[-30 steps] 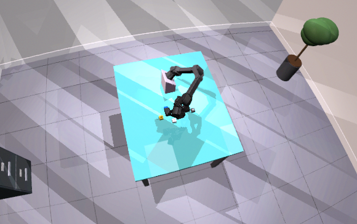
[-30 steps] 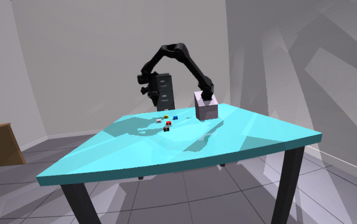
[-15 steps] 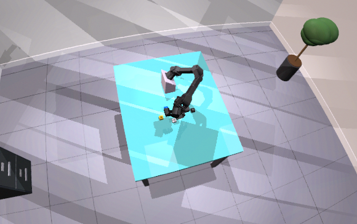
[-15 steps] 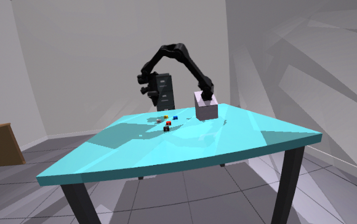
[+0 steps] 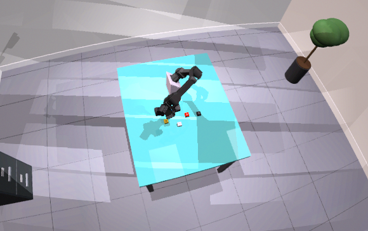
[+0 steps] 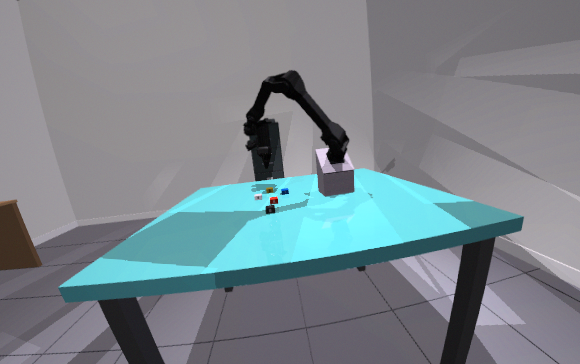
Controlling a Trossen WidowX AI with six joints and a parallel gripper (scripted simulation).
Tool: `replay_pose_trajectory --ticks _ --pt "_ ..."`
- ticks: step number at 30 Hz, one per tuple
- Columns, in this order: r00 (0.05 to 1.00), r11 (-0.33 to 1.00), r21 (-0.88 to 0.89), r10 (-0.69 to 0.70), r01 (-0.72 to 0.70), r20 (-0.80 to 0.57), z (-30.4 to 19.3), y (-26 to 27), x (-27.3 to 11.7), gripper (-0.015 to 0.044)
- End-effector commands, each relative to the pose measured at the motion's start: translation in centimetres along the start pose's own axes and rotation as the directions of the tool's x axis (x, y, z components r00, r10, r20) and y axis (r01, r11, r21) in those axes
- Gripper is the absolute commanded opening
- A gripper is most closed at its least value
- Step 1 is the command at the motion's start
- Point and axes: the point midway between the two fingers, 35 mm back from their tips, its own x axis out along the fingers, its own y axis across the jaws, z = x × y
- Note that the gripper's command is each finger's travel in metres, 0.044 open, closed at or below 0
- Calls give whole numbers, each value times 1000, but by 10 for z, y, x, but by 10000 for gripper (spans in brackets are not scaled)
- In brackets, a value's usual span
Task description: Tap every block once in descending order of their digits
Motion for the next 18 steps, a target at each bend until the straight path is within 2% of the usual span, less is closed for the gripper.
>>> replay_pose_trajectory --ticks 1,4,11,18 --pt "1000 1000 -2 9 -9 -14 -3 0 49 295" --pt "1000 1000 -3 12 -12 -14 -6 2 79 216" --pt "1000 1000 -3 12 -12 -14 -6 2 79 32" --pt "1000 1000 -3 12 -12 -14 -6 2 79 20"
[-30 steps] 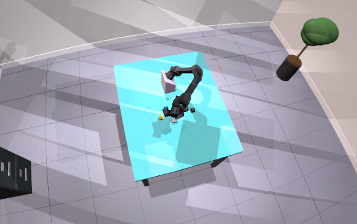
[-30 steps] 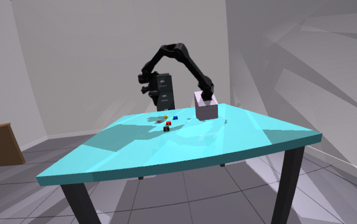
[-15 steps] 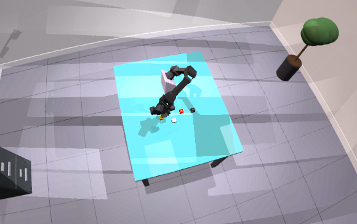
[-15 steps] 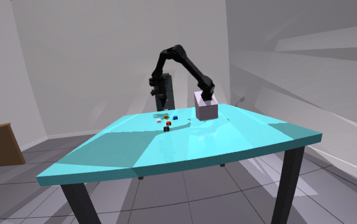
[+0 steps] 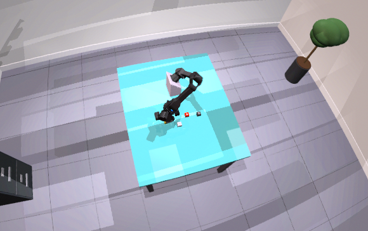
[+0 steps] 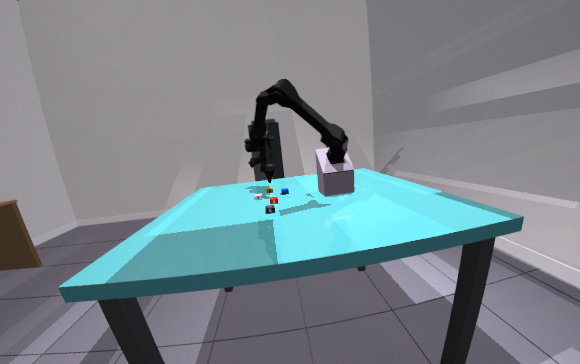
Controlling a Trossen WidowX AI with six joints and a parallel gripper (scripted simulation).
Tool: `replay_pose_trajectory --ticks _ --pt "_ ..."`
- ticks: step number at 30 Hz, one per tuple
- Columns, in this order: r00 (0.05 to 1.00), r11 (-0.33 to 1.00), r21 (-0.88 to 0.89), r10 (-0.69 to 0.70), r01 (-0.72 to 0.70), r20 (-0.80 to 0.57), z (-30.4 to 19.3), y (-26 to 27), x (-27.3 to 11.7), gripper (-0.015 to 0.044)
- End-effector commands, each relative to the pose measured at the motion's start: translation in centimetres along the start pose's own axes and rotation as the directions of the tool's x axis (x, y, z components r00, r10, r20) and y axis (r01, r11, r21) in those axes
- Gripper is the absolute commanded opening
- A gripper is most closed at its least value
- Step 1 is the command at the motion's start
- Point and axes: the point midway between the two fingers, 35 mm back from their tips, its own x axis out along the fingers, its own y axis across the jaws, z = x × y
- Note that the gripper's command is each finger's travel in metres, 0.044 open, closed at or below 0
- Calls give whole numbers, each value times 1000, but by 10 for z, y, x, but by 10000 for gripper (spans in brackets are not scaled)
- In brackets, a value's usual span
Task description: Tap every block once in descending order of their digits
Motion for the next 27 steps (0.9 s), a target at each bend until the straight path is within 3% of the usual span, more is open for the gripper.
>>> replay_pose_trajectory --ticks 1,27 --pt "1000 1000 5 5 -5 1 -1 1 1 20" --pt "1000 1000 5 7 -7 1 -1 2 31 20"
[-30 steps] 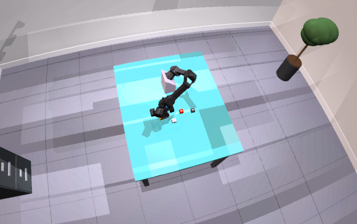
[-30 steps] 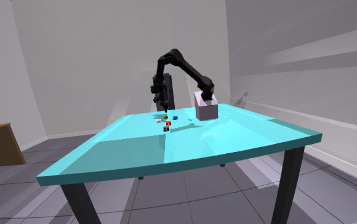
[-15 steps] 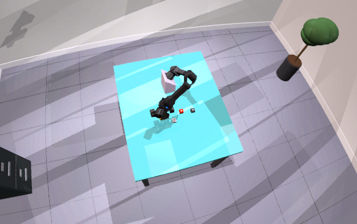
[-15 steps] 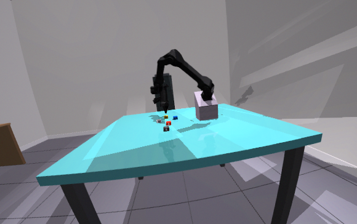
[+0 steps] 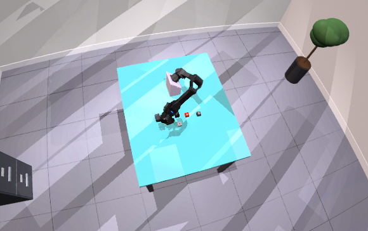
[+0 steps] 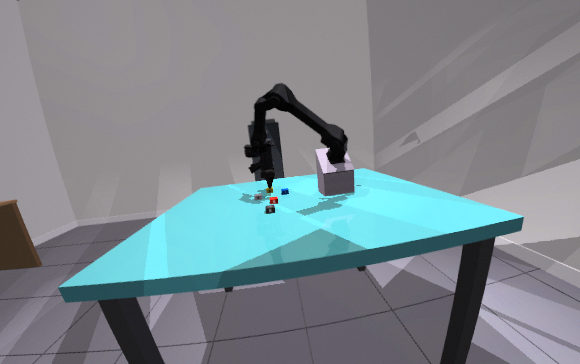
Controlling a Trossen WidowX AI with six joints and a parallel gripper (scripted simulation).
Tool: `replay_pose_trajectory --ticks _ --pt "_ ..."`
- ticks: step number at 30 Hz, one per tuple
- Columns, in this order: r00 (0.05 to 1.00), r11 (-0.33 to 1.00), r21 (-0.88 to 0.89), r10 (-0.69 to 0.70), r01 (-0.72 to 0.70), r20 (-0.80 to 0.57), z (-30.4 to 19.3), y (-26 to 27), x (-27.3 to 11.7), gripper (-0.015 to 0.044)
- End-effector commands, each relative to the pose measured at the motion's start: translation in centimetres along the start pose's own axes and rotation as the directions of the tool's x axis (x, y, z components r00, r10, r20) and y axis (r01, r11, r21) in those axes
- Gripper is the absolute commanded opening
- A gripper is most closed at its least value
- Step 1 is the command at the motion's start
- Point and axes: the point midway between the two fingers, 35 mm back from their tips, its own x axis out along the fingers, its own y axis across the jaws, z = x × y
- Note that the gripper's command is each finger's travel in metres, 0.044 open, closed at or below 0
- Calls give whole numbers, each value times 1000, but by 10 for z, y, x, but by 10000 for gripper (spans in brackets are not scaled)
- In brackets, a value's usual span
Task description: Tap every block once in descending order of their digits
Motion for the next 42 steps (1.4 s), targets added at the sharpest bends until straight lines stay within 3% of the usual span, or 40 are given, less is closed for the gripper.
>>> replay_pose_trajectory --ticks 1,4,8,15,20,26,37,42 --pt "1000 1000 11 8 -8 -4 -3 1 4 20" --pt "1000 1000 11 8 -8 -4 -3 1 4 20" --pt "1000 1000 11 7 -7 -4 -3 0 -26 20" --pt "1000 1000 11 6 -6 -4 -3 0 -29 20" --pt "1000 1000 11 3 -3 -5 -2 -2 -104 20" --pt "1000 1000 11 3 -3 -5 -2 1 -108 20" --pt "1000 1000 14 10 -10 -6 -6 154 -109 20" --pt "1000 1000 13 12 -12 -7 -9 163 -108 20"
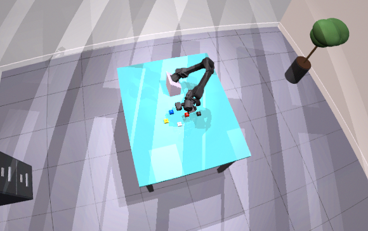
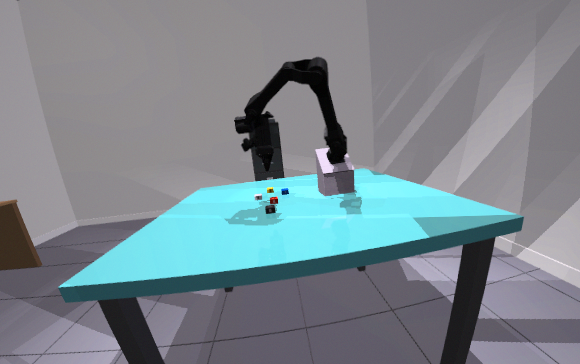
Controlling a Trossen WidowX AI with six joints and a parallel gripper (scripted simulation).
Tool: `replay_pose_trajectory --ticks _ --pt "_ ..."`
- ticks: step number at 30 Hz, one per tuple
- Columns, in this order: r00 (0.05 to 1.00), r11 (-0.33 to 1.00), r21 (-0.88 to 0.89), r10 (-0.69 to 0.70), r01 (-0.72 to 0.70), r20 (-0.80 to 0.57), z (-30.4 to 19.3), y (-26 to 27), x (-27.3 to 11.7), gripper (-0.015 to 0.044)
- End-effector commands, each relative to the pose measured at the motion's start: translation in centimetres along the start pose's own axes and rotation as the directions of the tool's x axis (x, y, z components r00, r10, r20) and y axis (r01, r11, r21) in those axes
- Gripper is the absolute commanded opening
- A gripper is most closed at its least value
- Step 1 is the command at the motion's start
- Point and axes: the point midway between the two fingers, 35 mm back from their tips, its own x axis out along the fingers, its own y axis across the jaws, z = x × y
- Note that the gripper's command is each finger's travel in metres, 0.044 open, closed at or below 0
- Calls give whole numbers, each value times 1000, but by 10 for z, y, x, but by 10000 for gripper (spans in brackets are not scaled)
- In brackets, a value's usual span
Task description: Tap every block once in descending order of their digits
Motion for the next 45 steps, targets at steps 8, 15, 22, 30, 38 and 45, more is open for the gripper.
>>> replay_pose_trajectory --ticks 8,15,22,30,38,45 --pt "1000 1000 23 11 -11 -2 -6 8 73 20" --pt "1000 1000 23 14 -13 -2 -8 9 83 20" --pt "1000 1000 23 13 -13 -2 -7 9 93 20" --pt "1000 1000 23 14 -14 -2 -8 10 106 20" --pt "1000 1000 23 15 -15 -3 -8 10 113 20" --pt "1000 1000 22 13 -13 -2 -7 9 85 20"
